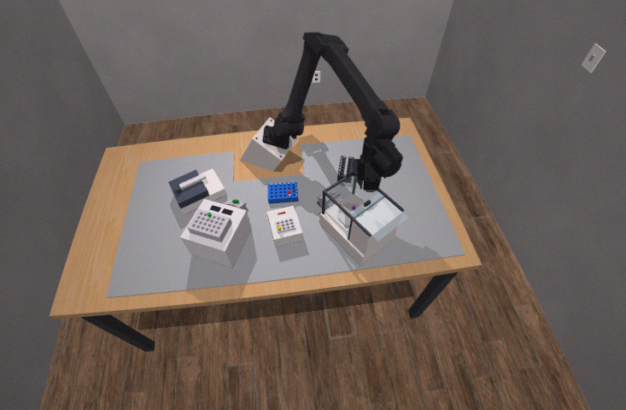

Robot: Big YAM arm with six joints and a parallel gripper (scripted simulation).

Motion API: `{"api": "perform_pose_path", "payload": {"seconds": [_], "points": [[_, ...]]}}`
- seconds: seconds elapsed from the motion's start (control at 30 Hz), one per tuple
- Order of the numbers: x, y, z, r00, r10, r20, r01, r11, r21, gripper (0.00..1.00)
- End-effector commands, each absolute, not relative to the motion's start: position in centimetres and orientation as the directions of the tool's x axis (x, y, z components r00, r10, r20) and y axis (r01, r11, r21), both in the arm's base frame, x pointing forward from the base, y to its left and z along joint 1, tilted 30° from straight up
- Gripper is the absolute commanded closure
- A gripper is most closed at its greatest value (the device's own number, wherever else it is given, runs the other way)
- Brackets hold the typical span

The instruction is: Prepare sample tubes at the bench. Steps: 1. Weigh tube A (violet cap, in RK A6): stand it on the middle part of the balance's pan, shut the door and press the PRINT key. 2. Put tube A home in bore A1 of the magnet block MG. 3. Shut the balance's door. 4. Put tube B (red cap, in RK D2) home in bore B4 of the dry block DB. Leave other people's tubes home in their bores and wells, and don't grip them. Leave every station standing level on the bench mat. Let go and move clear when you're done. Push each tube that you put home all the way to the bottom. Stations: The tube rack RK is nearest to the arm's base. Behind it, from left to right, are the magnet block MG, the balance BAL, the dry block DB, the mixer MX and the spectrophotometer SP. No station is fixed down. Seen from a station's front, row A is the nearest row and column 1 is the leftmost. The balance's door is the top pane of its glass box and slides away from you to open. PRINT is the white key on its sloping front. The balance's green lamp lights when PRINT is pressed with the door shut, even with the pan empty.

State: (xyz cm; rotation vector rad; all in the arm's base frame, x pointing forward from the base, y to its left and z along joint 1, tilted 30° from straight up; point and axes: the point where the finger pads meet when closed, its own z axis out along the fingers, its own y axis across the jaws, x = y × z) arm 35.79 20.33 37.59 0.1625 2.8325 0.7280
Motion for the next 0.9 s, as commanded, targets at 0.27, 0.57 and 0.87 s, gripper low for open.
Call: {"api": "perform_pose_path", "payload": {"seconds": [0.27,0.57,0.87], "points": [[36.8,21.4,39.7,-0.88,0.474,0.012,0.409,0.747,0.524,0.7],[37.9,22.2,40.3,-0.744,0.651,0.15,0.624,0.599,0.501,0.7],[37.7,21.9,39.1,-0.636,0.736,0.232,0.741,0.498,0.45,0.7]]}}
